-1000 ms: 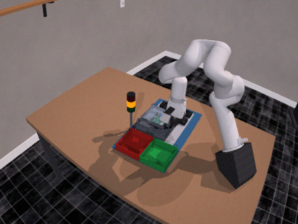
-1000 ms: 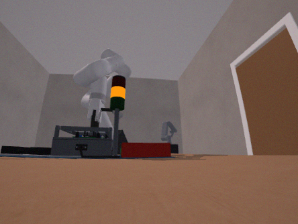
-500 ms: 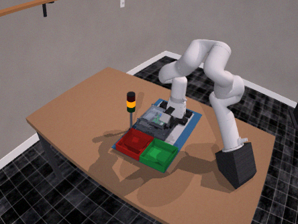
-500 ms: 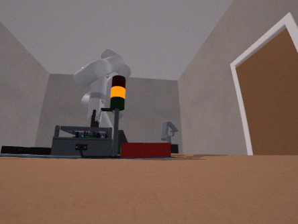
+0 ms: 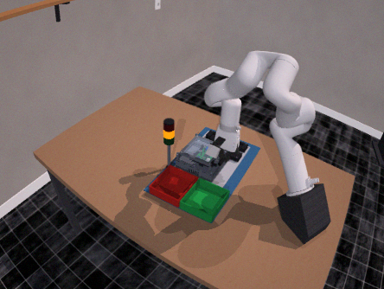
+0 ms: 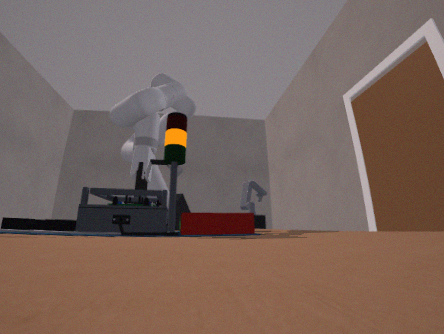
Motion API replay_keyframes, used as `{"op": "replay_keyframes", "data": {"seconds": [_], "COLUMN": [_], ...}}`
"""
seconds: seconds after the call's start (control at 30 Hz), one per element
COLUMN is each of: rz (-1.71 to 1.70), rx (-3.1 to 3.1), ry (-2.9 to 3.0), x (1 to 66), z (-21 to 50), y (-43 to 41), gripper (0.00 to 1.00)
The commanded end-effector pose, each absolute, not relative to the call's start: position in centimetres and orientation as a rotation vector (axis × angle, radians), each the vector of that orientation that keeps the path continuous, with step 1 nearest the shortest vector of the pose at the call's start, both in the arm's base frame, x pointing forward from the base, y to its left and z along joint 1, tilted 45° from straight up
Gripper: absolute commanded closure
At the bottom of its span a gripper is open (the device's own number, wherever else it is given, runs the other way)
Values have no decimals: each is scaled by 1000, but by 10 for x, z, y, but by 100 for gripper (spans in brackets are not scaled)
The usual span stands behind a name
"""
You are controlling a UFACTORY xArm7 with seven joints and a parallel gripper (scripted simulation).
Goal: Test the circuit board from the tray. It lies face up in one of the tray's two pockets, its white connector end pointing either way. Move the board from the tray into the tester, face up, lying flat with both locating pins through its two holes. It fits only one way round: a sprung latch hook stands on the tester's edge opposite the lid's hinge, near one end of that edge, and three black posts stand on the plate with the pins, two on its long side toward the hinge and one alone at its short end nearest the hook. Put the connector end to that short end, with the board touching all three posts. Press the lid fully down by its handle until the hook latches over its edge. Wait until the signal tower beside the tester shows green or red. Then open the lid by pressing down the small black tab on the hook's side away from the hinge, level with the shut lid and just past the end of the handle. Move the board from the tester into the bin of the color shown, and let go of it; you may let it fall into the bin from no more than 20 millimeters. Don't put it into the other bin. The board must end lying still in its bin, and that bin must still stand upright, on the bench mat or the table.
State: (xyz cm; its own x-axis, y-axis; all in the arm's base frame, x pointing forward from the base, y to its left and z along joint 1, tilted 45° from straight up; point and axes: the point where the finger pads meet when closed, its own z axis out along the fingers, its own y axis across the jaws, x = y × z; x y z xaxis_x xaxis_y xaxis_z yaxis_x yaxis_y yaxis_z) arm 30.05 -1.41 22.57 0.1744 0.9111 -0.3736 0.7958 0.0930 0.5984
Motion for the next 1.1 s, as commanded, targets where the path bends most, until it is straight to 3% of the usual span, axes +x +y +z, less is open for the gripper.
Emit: {"op": "replay_keyframes", "data": {"seconds": [0.0,1.0,1.03,1.07], "rz": [199,199,199,199], "rx": [1711,1711,1711,1711], "ry": [1633,1633,1633,1633], "x": [296,245,245,245], "z": [232,294,294,294], "y": [-11,25,25,25], "gripper": [78,78,0,0]}}
